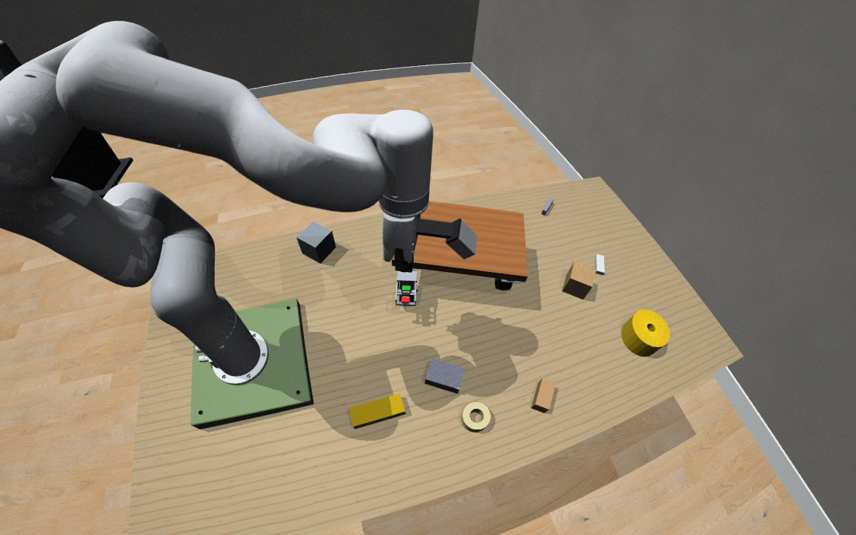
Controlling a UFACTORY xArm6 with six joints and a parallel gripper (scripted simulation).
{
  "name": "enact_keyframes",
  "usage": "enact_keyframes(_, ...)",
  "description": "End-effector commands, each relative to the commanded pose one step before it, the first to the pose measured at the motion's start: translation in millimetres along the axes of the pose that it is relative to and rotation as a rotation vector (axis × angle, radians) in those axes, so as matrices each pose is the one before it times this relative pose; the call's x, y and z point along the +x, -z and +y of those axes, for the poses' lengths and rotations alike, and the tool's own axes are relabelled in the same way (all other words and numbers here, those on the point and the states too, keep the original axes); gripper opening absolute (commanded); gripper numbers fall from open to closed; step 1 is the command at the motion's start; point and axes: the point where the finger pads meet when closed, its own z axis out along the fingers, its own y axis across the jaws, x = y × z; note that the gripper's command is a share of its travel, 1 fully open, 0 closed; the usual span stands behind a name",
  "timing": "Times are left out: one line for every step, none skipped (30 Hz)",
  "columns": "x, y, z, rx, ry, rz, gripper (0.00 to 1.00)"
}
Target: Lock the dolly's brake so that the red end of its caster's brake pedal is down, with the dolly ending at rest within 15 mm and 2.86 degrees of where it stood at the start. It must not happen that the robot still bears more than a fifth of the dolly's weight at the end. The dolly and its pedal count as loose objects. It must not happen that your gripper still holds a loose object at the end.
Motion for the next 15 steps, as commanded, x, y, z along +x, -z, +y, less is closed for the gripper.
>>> enact_keyframes(1.05,0.5,-0.47,0.00043,-0.07659,0.00453,0.0)
enact_keyframes(0.0,0.0,0.0,0.0,0.0,0.0,0.0)
enact_keyframes(0.03,-0.47,0.0,0.00001,-0.03631,0.0,0.0)
enact_keyframes(0.03,-0.51,0.0,0.00001,-0.04001,0.0,0.0)
enact_keyframes(0.03,-0.56,0.0,0.00001,-0.04369,0.0,0.0)
enact_keyframes(0.04,-0.61,-0.01,0.00001,-0.04732,0.0,0.0)
enact_keyframes(0.04,-0.65,-0.01,0.00001,-0.05089,0.0,0.0)
enact_keyframes(0.04,-0.7,-0.01,0.00001,-0.05437,0.0,0.0)
enact_keyframes(0.04,-0.74,-0.01,0.00001,-0.05773,-0.00001,0.0)
enact_keyframes(0.04,-0.78,-0.01,0.00001,-0.06096,-0.00001,0.0)
enact_keyframes(0.04,-0.82,-0.01,0.00001,-0.06404,-0.00001,0.0)
enact_keyframes(0.04,-0.86,-0.01,0.00001,-0.06694,-0.00001,0.0)
enact_keyframes(0.04,-0.89,-0.02,0.00022,-0.06256,-0.00032,0.0)
enact_keyframes(0.04,-0.92,-0.02,0.00059,-0.05397,-0.00095,0.0)
enact_keyframes(0.04,-0.95,-0.02,0.00065,-0.05628,-0.00113,0.0)
